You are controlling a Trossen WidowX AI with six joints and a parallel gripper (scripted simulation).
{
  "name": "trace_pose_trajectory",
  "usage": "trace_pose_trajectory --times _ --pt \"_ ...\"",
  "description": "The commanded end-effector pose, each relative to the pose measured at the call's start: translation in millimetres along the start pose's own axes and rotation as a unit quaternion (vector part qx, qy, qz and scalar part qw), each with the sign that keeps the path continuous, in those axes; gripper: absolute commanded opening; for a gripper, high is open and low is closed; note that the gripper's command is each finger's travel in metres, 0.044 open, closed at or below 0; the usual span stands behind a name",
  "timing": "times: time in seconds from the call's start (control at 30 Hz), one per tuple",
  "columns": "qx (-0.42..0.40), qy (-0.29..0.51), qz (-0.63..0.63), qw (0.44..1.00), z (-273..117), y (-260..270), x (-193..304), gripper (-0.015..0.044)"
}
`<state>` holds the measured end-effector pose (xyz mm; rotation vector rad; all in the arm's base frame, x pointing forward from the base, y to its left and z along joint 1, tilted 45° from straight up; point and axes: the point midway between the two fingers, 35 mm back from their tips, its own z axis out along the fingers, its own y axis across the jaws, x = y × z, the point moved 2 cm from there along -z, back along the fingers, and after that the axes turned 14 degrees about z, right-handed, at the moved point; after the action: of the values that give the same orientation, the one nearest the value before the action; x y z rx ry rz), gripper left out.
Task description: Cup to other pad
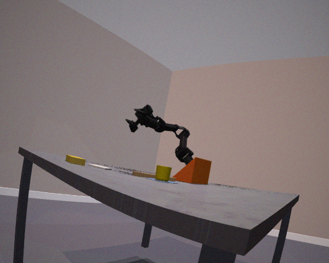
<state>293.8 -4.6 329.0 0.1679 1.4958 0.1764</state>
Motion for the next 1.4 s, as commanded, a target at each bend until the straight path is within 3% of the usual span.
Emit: trace_pose_trajectory --times 0.0,0.27,0.47,0.6,0.83,1.07,1.17,1.37 --pt "0.001 0.003 0.002 1.0 0.9 0.0 1.3 0.0374" --pt "0.077 0.171 0.132 0.973 40.5 3.5 87.6 0.0167" --pt "0.221 0.299 0.268 0.889 53.8 10.4 170.7 0.0167" --pt "0.345 0.342 0.316 0.815 48.1 15.0 225.5 0.0167" --pt "0.531 0.319 0.32 0.717 25.4 16.5 288.7 0.0167" --pt "0.674 0.198 0.261 0.662 -5.9 15.5 334.5 0.0167" --pt "0.695 0.159 0.242 0.658 -13.2 15.4 342.7 0.0167" --pt "0.695 0.158 0.242 0.658 -14.8 14.7 341.7 0.0167"
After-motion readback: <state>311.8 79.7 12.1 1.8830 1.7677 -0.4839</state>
